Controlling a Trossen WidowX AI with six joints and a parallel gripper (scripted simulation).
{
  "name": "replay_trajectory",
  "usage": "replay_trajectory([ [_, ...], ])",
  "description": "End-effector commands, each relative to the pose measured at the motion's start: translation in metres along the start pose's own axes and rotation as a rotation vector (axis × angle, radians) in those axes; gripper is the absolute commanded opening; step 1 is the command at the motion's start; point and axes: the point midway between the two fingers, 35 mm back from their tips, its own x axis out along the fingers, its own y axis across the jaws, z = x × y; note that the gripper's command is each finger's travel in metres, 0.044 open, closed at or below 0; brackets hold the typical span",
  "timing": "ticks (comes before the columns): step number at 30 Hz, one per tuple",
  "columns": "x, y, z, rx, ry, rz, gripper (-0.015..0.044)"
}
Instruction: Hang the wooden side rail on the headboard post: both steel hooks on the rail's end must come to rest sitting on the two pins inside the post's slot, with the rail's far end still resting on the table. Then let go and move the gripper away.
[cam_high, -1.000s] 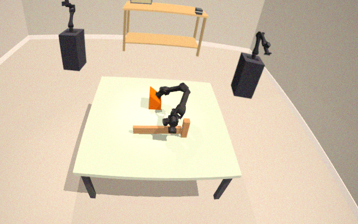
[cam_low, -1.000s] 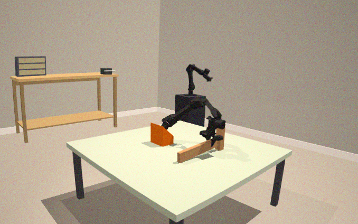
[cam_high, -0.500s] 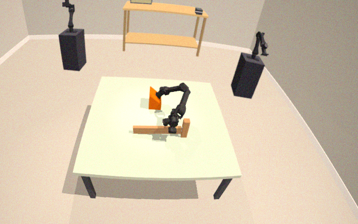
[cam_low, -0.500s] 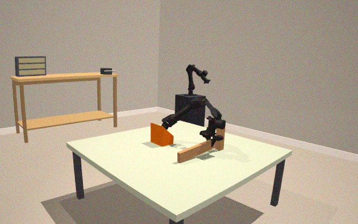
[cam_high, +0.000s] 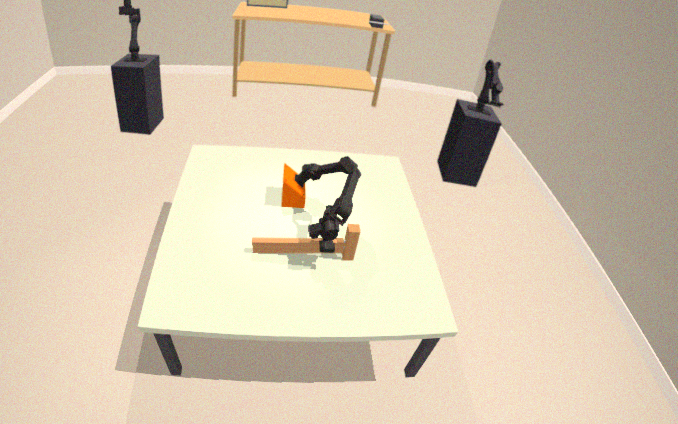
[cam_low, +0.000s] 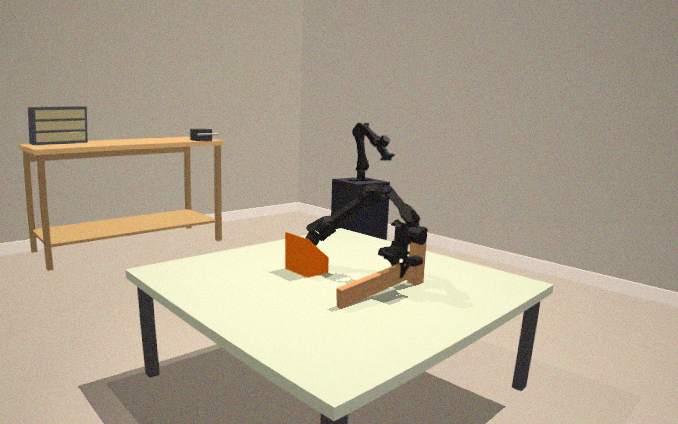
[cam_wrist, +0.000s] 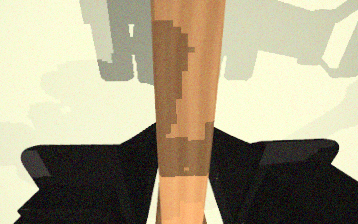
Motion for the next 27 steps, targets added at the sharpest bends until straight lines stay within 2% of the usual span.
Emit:
replay_trajectory([
  [1,0.000,0.000,0.000,0.000,0.000,0.000,0.0053],
  [11,0.000,0.000,0.000,0.000,0.000,0.000,0.0315],
  [16,-0.022,0.000,0.001,-0.005,0.003,0.010,0.0440],
  [19,-0.039,-0.001,0.001,-0.008,0.006,0.017,0.0440],
  [27,-0.040,-0.001,0.001,-0.008,0.006,0.017,0.0440],
])
